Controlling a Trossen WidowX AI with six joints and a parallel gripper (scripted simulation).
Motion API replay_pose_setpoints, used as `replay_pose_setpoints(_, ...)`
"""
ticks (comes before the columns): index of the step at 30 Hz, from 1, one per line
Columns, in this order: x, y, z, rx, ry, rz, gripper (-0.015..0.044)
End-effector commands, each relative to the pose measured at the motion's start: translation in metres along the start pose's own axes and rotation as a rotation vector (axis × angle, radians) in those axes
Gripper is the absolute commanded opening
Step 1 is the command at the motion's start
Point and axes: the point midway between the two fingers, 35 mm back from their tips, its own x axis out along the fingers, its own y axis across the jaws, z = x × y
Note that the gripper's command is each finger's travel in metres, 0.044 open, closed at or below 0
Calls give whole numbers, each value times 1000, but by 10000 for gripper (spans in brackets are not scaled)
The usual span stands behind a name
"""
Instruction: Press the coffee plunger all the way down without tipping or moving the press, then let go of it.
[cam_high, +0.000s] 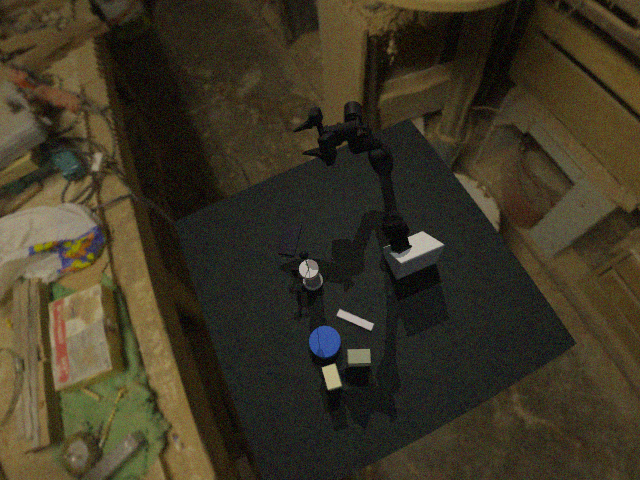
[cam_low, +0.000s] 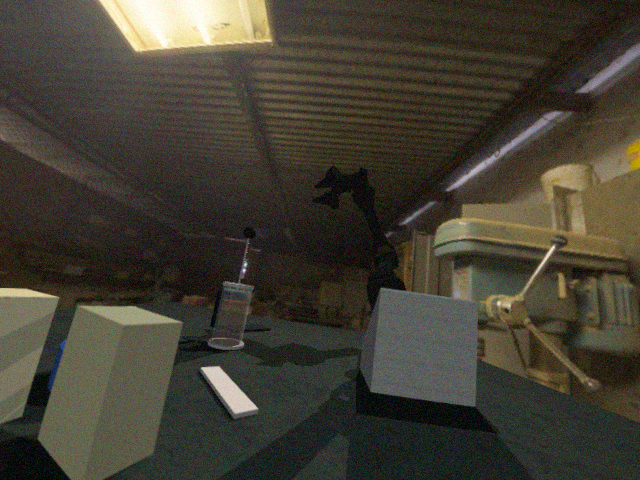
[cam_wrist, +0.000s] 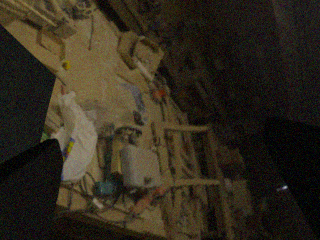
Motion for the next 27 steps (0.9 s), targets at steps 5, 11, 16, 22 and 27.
replay_pose_setpoints(5,5,-2,11,20,0,-38,440)
replay_pose_setpoints(11,7,3,48,31,-49,-85,440)
replay_pose_setpoints(16,13,29,91,205,-95,-47,440)
replay_pose_setpoints(22,20,76,140,441,-132,42,440)
replay_pose_setpoints(27,24,117,167,613,-128,129,440)
